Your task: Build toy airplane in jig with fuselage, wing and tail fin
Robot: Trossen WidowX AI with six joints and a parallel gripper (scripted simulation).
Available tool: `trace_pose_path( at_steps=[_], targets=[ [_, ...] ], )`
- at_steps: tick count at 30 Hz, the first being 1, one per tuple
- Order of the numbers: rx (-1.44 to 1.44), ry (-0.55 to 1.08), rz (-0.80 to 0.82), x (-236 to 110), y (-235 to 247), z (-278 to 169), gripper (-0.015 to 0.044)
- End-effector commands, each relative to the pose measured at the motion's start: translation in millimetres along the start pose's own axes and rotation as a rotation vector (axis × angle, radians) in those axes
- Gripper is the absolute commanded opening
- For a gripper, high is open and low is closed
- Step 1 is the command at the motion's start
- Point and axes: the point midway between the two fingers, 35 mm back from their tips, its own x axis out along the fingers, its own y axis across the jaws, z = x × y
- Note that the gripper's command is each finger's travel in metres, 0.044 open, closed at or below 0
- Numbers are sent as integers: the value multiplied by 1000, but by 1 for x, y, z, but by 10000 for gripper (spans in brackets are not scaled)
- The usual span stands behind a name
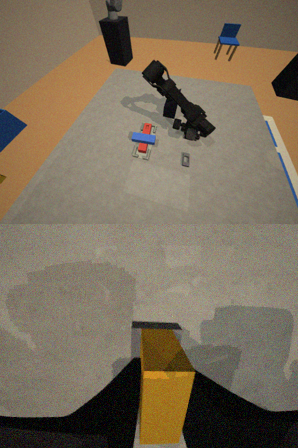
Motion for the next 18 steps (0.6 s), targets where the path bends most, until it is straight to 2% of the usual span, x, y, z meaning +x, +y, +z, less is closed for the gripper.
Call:
trace_pose_path(
  at_steps=[1,18],
  targets=[
    [-4,-2,-2,-1,0,0,0],
    [-4,-7,1,-48,6,6,0]
  ],
)
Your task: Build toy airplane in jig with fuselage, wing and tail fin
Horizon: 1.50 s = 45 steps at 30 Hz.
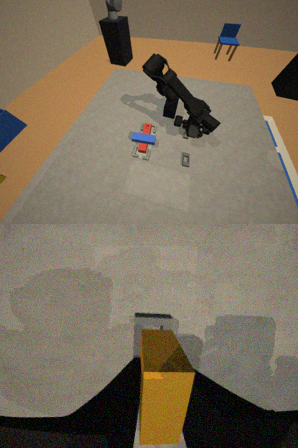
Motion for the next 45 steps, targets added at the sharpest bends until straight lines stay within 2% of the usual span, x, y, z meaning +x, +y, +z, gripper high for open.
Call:
trace_pose_path(
  at_steps=[1,27,45],
  targets=[
    [9,-8,16,-16,4,4,0],
    [6,-1,17,-96,-2,-1,0],
    [-28,0,53,-97,-35,22,0]
  ],
)
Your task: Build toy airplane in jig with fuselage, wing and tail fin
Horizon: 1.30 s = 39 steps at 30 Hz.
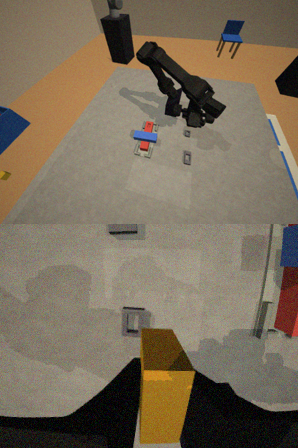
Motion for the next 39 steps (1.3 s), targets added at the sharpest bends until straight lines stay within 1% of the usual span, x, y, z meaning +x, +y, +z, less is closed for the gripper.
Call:
trace_pose_path(
  at_steps=[1,20,39],
  targets=[
    [-13,-4,9,1,-13,6,0],
    [-53,-13,36,7,-69,30,0],
    [-83,-22,30,20,-129,39,0]
  ],
)
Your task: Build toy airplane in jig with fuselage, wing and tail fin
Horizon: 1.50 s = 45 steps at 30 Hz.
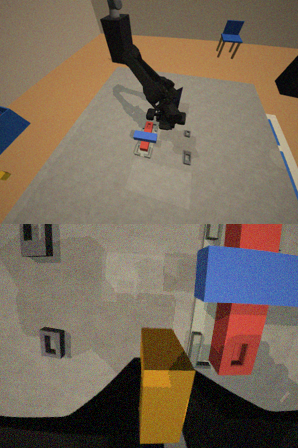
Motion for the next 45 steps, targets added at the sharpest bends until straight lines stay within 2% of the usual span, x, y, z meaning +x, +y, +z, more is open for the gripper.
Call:
trace_pose_path(
  at_steps=[1,34,37,45],
  targets=[
    [-8,-4,-6,3,-14,-2,0],
    [-46,19,-78,23,-106,-32,0],
    [-46,19,-78,23,-106,-32,67],
    [-46,19,-78,23,-106,-32,67]
  ],
)
